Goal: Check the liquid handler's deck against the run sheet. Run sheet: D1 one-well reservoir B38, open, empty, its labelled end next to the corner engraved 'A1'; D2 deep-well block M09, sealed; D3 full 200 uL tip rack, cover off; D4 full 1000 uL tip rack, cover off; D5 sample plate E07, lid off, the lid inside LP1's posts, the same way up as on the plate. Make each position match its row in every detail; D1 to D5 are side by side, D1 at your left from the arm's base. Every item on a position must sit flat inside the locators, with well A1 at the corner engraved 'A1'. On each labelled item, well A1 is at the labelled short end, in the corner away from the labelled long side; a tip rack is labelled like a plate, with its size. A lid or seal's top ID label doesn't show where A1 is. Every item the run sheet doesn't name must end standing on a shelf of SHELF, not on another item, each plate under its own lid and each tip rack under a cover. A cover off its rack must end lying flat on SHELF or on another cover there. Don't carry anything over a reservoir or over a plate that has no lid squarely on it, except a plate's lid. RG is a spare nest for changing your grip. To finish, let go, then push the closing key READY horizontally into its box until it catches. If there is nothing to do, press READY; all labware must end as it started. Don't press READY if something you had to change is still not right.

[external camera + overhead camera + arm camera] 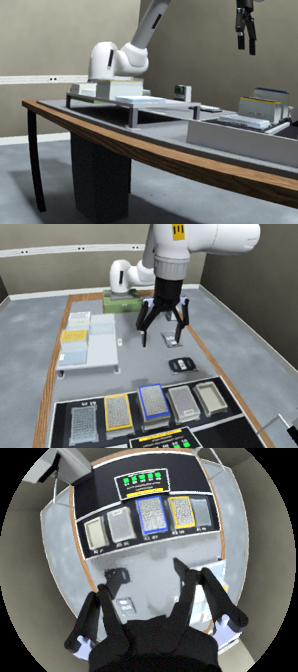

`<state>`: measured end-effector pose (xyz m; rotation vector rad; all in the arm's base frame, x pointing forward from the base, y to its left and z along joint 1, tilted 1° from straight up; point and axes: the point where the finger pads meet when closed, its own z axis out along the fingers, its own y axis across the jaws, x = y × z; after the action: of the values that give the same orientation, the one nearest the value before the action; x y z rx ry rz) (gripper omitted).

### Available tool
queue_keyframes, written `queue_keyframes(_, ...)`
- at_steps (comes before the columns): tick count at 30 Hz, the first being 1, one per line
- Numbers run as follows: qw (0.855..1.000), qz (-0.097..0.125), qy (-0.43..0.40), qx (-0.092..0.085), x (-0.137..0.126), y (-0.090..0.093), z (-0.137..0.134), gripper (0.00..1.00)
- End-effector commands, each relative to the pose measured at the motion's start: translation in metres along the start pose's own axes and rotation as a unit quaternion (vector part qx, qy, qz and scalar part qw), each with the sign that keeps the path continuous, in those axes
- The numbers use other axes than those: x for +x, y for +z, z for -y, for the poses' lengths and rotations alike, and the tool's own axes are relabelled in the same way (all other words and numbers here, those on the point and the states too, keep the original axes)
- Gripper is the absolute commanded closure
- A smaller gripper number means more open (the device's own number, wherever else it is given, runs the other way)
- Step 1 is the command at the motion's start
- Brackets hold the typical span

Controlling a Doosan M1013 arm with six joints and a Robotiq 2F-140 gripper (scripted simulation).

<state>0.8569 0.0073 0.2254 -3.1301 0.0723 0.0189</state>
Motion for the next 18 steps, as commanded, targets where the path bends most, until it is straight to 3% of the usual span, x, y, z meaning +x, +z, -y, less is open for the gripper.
queue_keyframes(1,1.0,-0.004,0.0,0.0,-0.011,-0.001,-0.02,0.21)
queue_keyframes(9,1.0,-0.004,0.0,0.0,-0.033,-0.001,-0.053,0.21)
queue_keyframes(18,1.0,-0.003,0.001,0.0,-0.033,0.001,-0.052,0.21)
